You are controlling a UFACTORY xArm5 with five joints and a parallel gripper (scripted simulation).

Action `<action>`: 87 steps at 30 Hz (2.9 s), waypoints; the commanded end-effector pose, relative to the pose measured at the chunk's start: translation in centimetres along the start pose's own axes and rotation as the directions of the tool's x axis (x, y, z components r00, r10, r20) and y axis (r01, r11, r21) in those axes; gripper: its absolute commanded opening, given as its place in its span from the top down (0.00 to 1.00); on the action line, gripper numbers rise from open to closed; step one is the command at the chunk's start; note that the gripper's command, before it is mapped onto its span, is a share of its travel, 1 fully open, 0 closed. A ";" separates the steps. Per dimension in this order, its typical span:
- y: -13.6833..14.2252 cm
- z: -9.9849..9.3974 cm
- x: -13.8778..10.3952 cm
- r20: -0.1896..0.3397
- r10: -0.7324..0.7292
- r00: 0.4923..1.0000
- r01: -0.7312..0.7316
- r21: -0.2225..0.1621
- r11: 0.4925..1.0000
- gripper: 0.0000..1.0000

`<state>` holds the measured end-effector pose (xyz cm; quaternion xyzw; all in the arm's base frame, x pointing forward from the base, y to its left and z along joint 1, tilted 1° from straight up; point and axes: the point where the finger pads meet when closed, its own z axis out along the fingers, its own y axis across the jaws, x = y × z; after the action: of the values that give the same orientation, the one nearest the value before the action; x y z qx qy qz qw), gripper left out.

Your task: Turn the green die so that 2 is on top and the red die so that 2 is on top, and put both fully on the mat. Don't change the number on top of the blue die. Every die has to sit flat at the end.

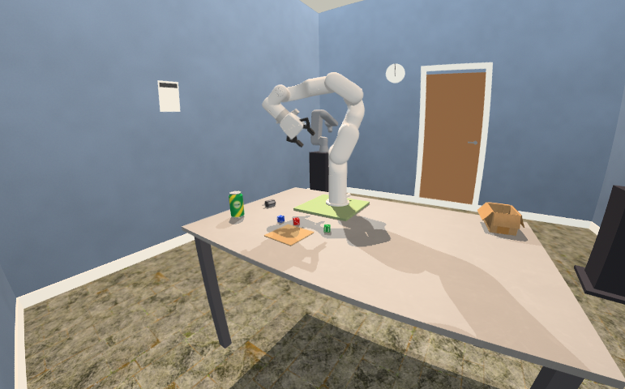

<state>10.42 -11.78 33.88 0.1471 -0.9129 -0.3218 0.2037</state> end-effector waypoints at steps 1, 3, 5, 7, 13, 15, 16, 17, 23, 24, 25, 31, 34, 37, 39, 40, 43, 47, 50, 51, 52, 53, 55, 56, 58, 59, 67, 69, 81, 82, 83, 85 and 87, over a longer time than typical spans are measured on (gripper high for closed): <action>0.0 -0.1 0.0 0.001 0.000 1.000 0.000 0.003 1.000 0.00; 0.0 -0.1 0.0 0.001 0.000 1.000 0.000 0.003 1.000 0.00; 0.0 -0.1 0.0 0.001 0.000 1.000 0.000 0.003 1.000 0.00; 0.0 -0.1 0.0 0.001 0.000 1.000 0.000 0.003 1.000 0.00; 0.0 -0.1 0.0 0.001 0.000 1.000 0.000 0.003 1.000 0.00; 0.0 -0.1 0.0 0.001 0.000 1.000 0.000 0.003 1.000 0.00; 0.0 -0.1 0.0 0.001 0.000 1.000 0.000 0.003 1.000 0.00; 0.0 -0.1 0.0 0.001 0.000 1.000 0.000 0.003 1.000 0.00; -1.4 0.4 -1.6 -0.017 -0.074 0.997 0.075 0.062 0.995 0.00; -2.1 0.6 -2.5 -0.028 -0.110 0.994 0.112 0.091 0.990 0.00; -2.8 0.8 -3.4 -0.042 -0.151 0.988 0.155 0.121 0.980 0.00; -4.5 1.5 -6.1 -0.084 -0.259 0.962 0.271 0.199 0.942 0.00; -4.5 1.5 -6.2 -0.086 -0.262 0.961 0.275 0.201 0.940 0.00; -5.8 2.2 -8.8 -0.134 -0.360 0.923 0.383 0.264 0.885 0.00; -6.1 2.4 -9.5 -0.149 -0.387 0.910 0.414 0.280 0.866 0.00; -6.4 2.6 -10.3 -0.164 -0.413 0.896 0.444 0.295 0.846 0.00; -6.8 2.9 -11.4 -0.187 -0.450 0.873 0.487 0.316 0.814 0.00; -7.5 3.7 -14.0 -0.242 -0.529 0.813 0.582 0.357 0.731 0.00; -7.7 4.0 -15.1 -0.266 -0.559 0.785 0.619 0.371 0.692 0.00; -7.7 4.0 -15.1 -0.266 -0.559 0.785 0.619 0.371 0.692 0.00; -7.7 4.1 -15.4 -0.273 -0.567 0.777 0.629 0.374 0.682 0.00; -7.9 4.7 -17.1 -0.313 -0.612 0.726 0.686 0.392 0.613 0.00; -8.0 5.0 -17.9 -0.331 -0.630 0.703 0.709 0.398 0.582 0.00; -8.0 5.2 -18.3 -0.342 -0.641 0.688 0.723 0.402 0.562 0.00; -8.0 5.5 -19.2 -0.362 -0.659 0.660 0.747 0.407 0.525 0.00; -7.9 5.8 -19.9 -0.380 -0.674 0.634 0.768 0.411 0.491 0.00; -7.5 7.4 -23.4 -0.466 -0.731 0.499 0.852 0.416 0.317 0.00; -7.4 7.6 -23.9 -0.478 -0.737 0.478 0.862 0.415 0.290 0.00; -5.7 10.3 -28.3 -0.594 -0.761 0.259 0.923 0.383 0.015 0.00; -5.7 10.3 -28.3 -0.594 -0.761 0.259 0.923 0.383 0.015 0.00; -5.7 10.3 -28.3 -0.594 -0.761 0.259 0.923 0.383 0.015 0.00; -5.7 10.3 -28.3 -0.594 -0.761 0.259 0.923 0.383 0.015 0.00; -5.7 10.3 -28.3 -0.594 -0.761 0.259 0.923 0.383 0.015 0.00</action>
<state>30.81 0.58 15.08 0.7577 -0.6526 -0.0013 0.0012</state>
